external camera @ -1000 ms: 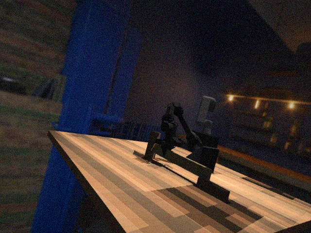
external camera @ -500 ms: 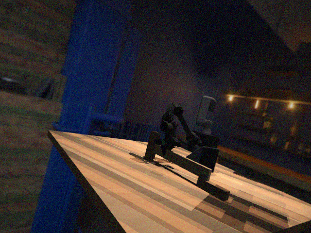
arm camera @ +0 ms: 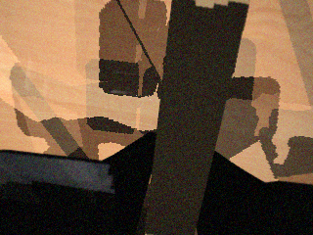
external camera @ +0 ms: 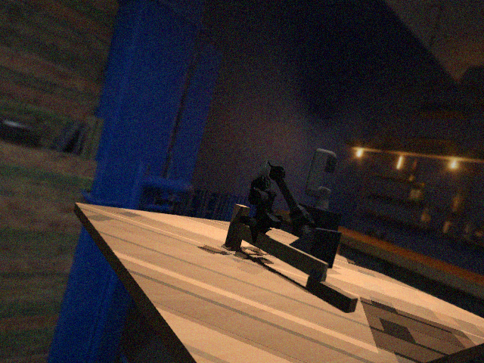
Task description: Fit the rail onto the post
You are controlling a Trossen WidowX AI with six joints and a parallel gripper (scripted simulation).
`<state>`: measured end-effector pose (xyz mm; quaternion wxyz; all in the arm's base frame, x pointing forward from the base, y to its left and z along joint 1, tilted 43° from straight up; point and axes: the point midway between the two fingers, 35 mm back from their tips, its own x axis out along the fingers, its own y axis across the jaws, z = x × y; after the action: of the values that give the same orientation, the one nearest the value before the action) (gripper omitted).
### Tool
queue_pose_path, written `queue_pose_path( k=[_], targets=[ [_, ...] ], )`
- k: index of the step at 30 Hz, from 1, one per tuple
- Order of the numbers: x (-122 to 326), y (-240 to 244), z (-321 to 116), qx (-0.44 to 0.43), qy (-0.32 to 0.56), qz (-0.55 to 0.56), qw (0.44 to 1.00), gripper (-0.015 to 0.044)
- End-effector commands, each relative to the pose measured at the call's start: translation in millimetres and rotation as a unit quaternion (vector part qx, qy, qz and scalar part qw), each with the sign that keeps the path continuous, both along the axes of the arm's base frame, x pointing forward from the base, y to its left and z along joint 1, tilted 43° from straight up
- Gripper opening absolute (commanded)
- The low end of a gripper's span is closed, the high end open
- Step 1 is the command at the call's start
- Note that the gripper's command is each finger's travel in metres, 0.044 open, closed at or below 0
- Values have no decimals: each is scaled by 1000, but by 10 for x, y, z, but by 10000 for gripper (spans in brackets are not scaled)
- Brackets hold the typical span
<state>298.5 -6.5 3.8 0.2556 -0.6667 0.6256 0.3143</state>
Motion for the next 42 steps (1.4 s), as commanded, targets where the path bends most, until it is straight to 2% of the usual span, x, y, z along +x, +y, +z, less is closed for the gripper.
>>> queue_pose_path(
  k=[1,12,29,36,40,42],
  targets=[
    [9,-19,42,-3,-2,2,1000,0],
    [12,-38,70,-3,-2,2,1000,0],
    [4,-28,28,-1,0,-1,1000,440],
    [3,-4,29,-1,0,-1,1000,440],
    [-31,377,44,-1,-1,2,1000,440],
    [-35,401,45,-1,-1,2,1000,440]
  ],
)
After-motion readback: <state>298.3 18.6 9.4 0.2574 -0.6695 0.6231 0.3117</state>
